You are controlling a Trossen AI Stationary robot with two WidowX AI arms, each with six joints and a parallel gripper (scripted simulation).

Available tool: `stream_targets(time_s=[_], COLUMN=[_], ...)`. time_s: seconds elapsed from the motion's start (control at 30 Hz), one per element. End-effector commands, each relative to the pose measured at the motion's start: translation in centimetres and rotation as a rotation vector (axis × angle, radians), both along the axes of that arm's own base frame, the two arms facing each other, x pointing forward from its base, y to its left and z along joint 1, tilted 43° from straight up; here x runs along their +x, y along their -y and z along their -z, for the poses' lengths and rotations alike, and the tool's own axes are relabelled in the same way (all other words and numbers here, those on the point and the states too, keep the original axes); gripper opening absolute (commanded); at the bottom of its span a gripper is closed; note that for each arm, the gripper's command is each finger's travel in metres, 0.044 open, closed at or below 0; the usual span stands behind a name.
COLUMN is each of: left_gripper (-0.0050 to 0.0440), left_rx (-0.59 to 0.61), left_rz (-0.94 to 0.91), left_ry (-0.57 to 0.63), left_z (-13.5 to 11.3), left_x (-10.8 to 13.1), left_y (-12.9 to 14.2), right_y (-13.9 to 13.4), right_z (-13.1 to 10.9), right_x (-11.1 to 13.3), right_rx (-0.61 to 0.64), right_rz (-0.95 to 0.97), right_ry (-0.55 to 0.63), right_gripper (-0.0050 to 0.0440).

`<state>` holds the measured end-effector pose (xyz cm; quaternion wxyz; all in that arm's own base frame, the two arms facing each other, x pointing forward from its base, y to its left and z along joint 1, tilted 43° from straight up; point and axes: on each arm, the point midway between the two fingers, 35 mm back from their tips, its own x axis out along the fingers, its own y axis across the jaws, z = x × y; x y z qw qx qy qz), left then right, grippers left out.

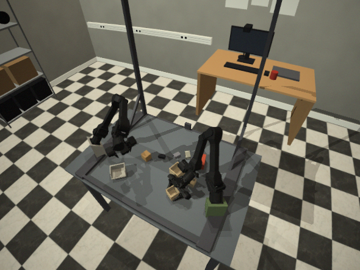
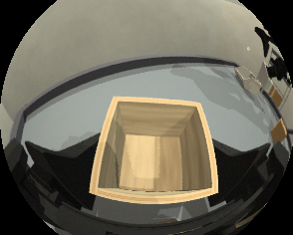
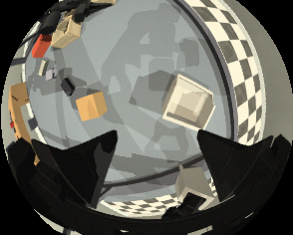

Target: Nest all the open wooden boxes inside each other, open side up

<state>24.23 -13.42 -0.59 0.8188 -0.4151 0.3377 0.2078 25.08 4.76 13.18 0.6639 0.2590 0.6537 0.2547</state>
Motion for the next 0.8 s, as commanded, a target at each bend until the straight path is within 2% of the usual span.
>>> stream_targets(time_s=[0.0, 0.47, 0.63, 0.77], left_gripper=[0.04, 0.04, 0.04, 0.04], left_rx=[-0.006, -0.01, -0.11, -0.155], left_rz=[-0.003, -0.001, 0.09, 0.129], left_ry=[0.01, 0.003, -0.106, -0.125], left_z=[-0.2, -0.2, -1.1, -1.8], left_x=[0.2, 0.2, 0.2, 0.4], left_y=[0.1, 0.1, -1.1, -1.3], right_y=[0.1, 0.1, 0.1, 0.1], right_z=[-0.3, -0.3, -0.3, -0.3], right_x=[0.1, 0.1, 0.1, 0.1], right_rx=[0.0, 0.0, 0.0, 0.0], right_rz=[0.001, 0.001, 0.001, 0.001], right_ry=[0.015, 0.015, 0.015, 0.015], right_gripper=[0.04, 0.04, 0.04, 0.04])
